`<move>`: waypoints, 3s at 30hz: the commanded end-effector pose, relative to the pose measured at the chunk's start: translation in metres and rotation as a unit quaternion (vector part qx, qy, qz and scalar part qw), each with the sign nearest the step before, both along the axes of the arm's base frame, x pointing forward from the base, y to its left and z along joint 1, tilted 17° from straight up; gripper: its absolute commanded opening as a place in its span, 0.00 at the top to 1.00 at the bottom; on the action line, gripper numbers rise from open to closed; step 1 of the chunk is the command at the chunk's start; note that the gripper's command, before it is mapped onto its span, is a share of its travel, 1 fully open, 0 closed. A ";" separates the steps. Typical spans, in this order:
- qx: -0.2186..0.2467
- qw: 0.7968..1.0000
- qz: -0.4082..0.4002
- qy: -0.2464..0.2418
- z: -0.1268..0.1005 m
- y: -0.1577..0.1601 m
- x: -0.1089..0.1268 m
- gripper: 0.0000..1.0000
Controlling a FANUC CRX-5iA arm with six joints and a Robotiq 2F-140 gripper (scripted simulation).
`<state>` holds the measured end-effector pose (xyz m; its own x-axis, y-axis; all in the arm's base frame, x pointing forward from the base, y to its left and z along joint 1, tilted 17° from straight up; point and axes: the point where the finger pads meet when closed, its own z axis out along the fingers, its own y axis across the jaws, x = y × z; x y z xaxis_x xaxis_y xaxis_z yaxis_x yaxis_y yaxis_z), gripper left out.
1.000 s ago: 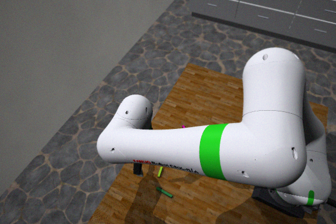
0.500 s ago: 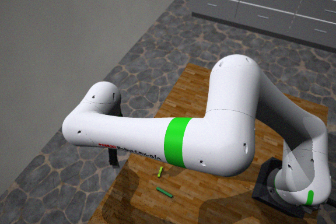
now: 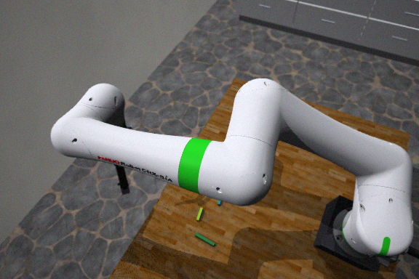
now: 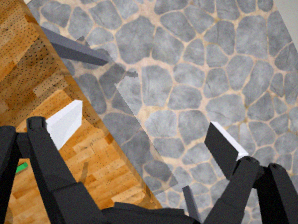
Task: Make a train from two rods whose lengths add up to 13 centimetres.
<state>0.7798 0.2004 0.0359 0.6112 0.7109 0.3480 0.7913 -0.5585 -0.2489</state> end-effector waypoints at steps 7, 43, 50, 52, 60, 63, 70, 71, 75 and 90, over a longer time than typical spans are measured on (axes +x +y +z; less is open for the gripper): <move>0.015 0.985 0.167 -0.053 -0.010 -0.024 0.046 0.00; -0.029 0.804 0.552 -0.219 -0.099 -0.171 -0.131 0.00; -0.041 0.770 0.593 -0.230 -0.111 -0.191 -0.178 0.00; -0.045 0.760 0.605 -0.233 -0.115 -0.197 -0.193 0.00; -0.056 0.730 0.638 -0.239 -0.125 -0.213 -0.236 0.00; -0.057 0.727 0.641 -0.239 -0.126 -0.214 -0.240 0.00; -0.057 0.725 0.643 -0.240 -0.126 -0.215 -0.243 0.00; -0.057 0.725 0.643 -0.240 -0.126 -0.215 -0.243 0.85; -0.057 0.725 0.643 -0.240 -0.126 -0.215 -0.243 0.85; -0.057 0.725 0.643 -0.240 -0.126 -0.215 -0.243 0.85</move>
<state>0.5369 -0.0139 -0.0903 -0.6895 0.7140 0.1215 0.7243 0.6808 0.1095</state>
